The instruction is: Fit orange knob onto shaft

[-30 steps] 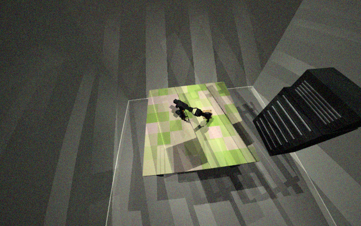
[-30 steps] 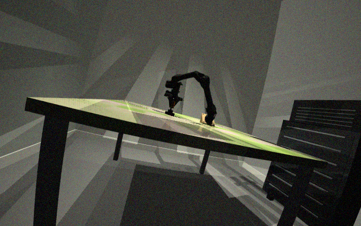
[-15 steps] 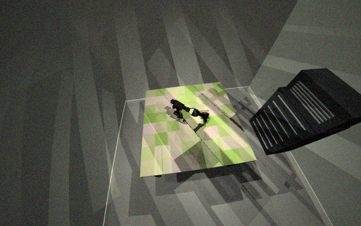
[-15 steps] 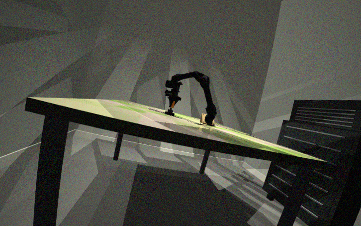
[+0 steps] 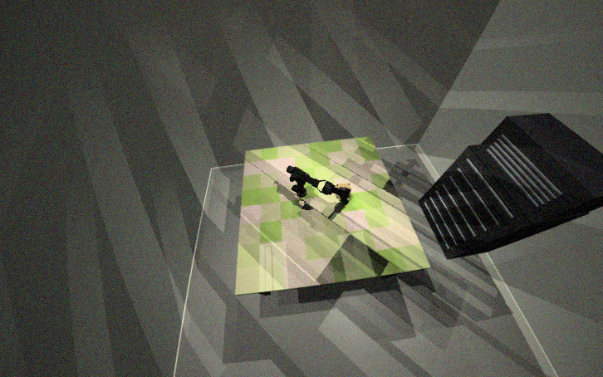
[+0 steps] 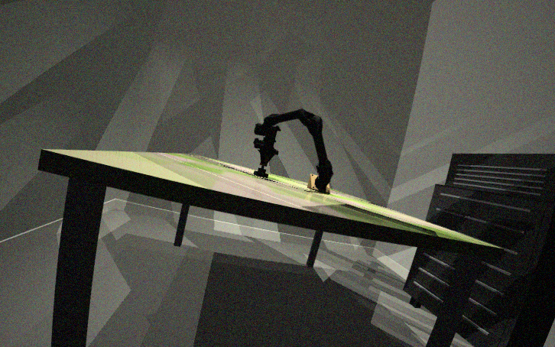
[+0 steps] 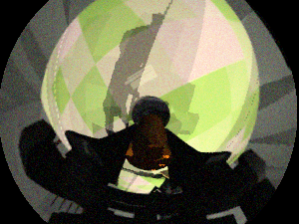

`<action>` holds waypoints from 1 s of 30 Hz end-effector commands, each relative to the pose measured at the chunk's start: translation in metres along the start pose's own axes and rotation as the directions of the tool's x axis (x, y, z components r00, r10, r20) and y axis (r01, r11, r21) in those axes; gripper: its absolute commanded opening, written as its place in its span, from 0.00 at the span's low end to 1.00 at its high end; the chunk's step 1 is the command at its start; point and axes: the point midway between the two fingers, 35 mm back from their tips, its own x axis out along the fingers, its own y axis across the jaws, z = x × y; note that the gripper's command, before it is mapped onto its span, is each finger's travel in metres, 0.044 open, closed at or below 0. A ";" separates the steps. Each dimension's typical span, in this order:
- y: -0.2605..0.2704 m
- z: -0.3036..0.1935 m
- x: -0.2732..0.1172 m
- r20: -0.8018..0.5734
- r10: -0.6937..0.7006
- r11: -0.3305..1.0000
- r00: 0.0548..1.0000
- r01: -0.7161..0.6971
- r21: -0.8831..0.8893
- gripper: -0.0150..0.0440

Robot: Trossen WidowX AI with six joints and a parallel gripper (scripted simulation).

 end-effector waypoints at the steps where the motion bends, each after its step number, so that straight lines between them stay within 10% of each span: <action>1: 0.001 0.001 0.000 0.003 0.001 1.000 1.000 -0.001 -0.004 0.25; 30: 0.000 0.000 -0.001 0.003 0.001 0.977 1.000 0.000 -0.212 0.25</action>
